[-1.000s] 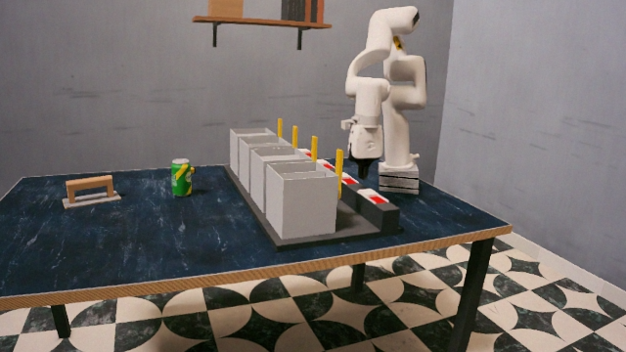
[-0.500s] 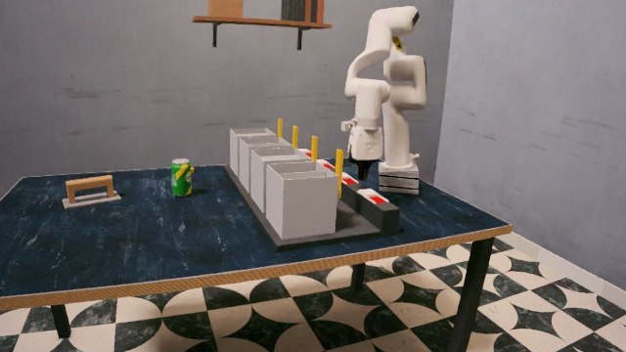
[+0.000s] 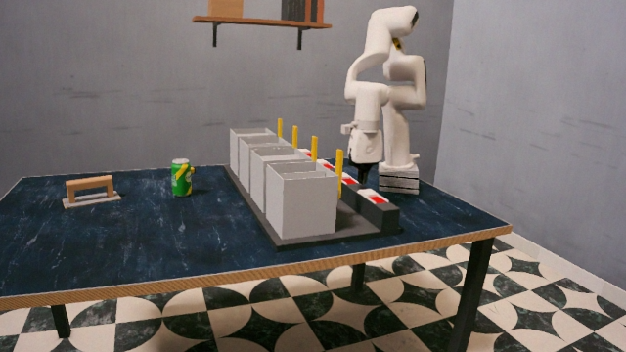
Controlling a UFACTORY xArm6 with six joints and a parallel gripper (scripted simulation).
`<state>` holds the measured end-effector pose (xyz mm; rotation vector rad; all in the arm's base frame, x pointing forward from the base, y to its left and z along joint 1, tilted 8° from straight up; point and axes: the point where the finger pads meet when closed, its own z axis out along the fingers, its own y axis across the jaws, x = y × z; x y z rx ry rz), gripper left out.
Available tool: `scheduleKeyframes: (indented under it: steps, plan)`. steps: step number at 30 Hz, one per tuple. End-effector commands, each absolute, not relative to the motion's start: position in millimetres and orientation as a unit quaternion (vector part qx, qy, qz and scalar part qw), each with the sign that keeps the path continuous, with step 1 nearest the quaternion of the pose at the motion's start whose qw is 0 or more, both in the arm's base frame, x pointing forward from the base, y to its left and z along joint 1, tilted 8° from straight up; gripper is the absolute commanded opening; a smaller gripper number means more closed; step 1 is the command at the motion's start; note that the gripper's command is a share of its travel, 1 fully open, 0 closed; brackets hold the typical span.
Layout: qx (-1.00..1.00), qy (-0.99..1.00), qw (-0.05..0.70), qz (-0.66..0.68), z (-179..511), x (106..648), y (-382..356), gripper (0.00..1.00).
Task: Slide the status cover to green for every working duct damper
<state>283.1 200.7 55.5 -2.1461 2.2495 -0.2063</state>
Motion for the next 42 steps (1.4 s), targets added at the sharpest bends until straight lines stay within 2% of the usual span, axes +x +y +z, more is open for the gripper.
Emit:
scheduleKeyframes:
  steps: [1,42]
  plan:
    - [-0.689,0.722,0.015,-0.066,54.3,284.4,201.4,0.0]
    - [-0.689,0.722,0.015,-0.066,48.0,285.6,201.3,0.0]
